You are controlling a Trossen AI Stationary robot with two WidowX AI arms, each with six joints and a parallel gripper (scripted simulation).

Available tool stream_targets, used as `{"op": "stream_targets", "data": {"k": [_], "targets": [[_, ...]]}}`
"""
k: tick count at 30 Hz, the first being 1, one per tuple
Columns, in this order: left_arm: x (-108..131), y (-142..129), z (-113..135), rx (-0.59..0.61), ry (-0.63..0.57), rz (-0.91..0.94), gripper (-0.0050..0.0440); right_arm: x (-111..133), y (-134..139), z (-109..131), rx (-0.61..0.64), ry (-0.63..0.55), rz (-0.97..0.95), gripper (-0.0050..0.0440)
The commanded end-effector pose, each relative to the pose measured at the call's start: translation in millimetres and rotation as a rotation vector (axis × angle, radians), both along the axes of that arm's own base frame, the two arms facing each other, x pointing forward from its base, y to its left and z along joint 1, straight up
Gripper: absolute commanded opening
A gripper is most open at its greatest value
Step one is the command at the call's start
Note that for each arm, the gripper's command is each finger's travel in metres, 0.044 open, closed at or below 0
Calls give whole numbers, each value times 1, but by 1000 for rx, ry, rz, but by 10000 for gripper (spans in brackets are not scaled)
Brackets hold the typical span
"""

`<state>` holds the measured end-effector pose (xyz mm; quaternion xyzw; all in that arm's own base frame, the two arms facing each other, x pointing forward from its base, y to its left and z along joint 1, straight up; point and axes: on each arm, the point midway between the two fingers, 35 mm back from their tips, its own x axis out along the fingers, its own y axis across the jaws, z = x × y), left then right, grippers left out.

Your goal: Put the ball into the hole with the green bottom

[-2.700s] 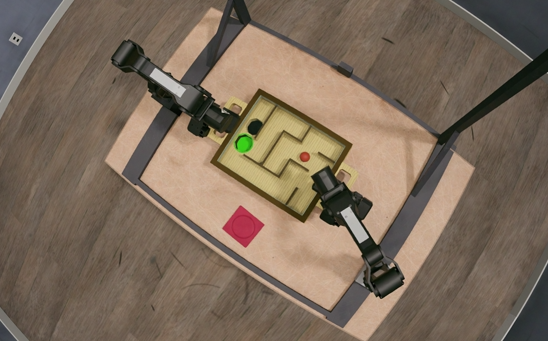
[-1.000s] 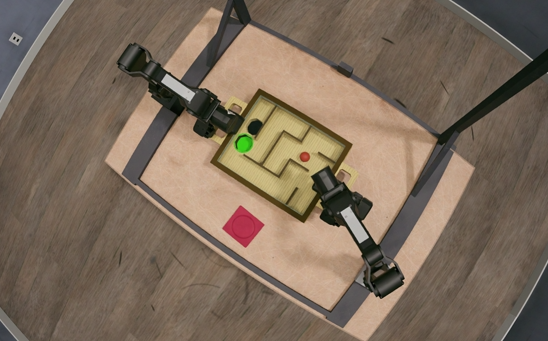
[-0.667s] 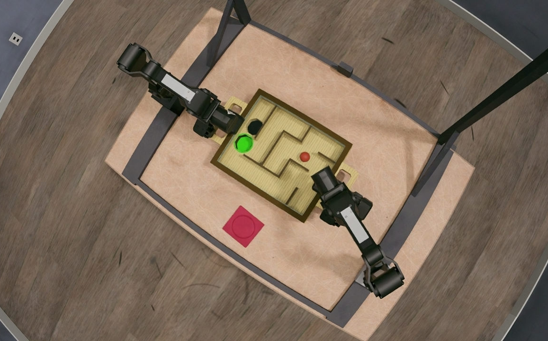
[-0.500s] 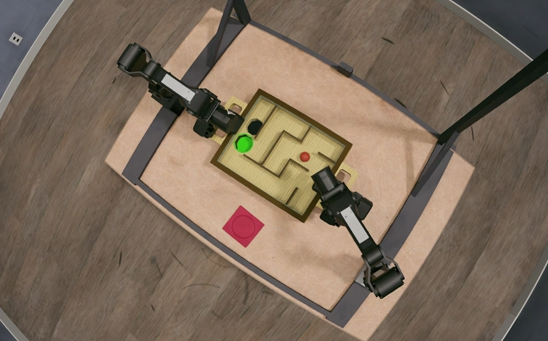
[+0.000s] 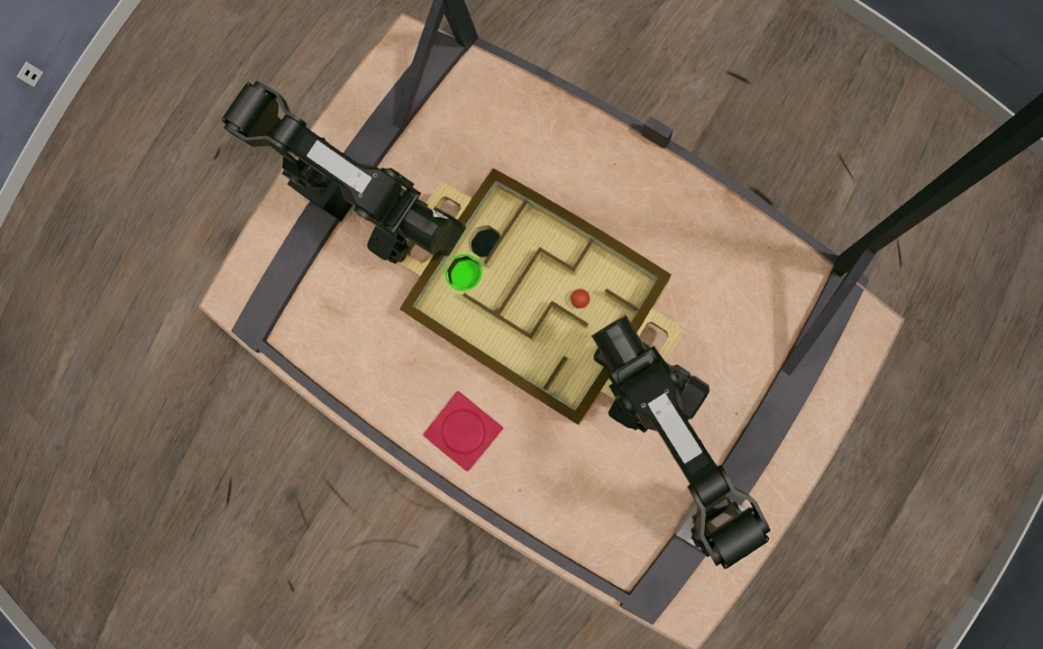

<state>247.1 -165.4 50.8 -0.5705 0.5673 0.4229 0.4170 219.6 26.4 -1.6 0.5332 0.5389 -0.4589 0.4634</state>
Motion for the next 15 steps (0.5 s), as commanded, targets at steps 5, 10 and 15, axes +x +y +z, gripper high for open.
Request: {"op": "stream_targets", "data": {"k": [5, 10, 15], "targets": [[6, -2, 11, -14, -37, -3, 0, 2, 1, 5, 2, -23, 1, 186], [2, -1, 6, -9, -18, 0, 0, 3, 1, 5, 2, -24, 1, 186], [1, -1, 4, -9, -14, 1, 0, 3, 1, 5, 2, -24, 1, 186]]}}
